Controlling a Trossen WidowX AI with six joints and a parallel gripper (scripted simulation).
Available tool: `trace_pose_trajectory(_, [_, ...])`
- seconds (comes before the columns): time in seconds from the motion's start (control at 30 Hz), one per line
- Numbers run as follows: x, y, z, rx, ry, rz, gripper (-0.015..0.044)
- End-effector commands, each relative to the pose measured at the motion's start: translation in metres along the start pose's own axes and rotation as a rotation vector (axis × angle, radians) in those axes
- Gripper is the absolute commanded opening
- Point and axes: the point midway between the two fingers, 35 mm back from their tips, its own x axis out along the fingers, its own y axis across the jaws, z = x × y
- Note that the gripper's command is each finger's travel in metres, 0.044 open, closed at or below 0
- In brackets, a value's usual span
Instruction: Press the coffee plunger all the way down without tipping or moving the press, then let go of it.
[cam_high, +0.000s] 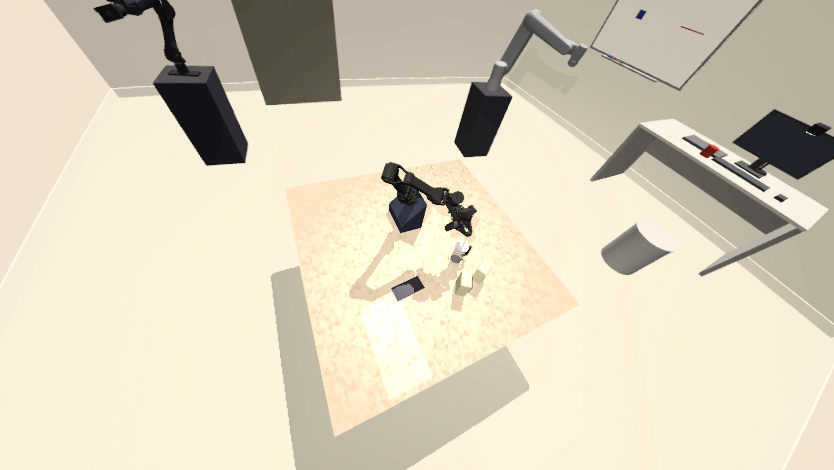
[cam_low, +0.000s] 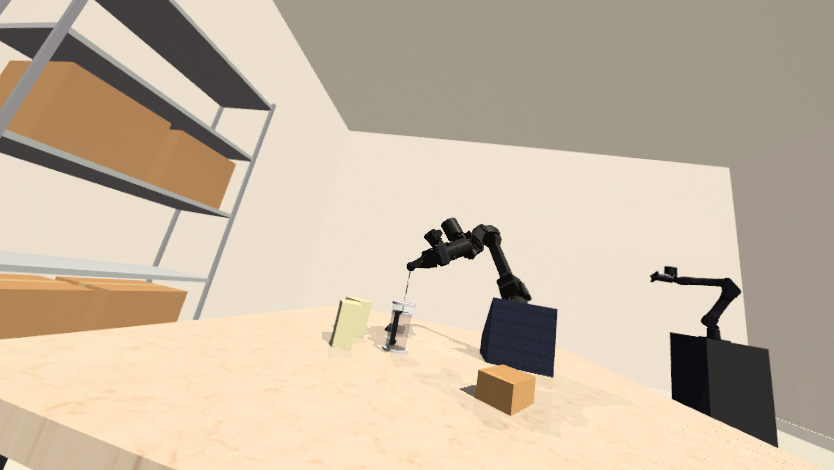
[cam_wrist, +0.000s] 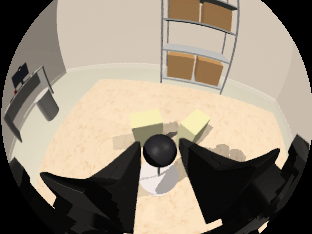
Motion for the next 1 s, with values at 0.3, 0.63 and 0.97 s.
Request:
trace_pose_trajectory(0.3, [0.001,0.001,0.0,-0.002,-0.003,0.003,0.0115])
trace_pose_trajectory(0.63, [0.011,0.001,-0.011,-0.002,-0.002,0.004,0.0115])
trace_pose_trajectory(0.97, [0.021,0.002,-0.024,-0.002,-0.001,0.005,0.0115])
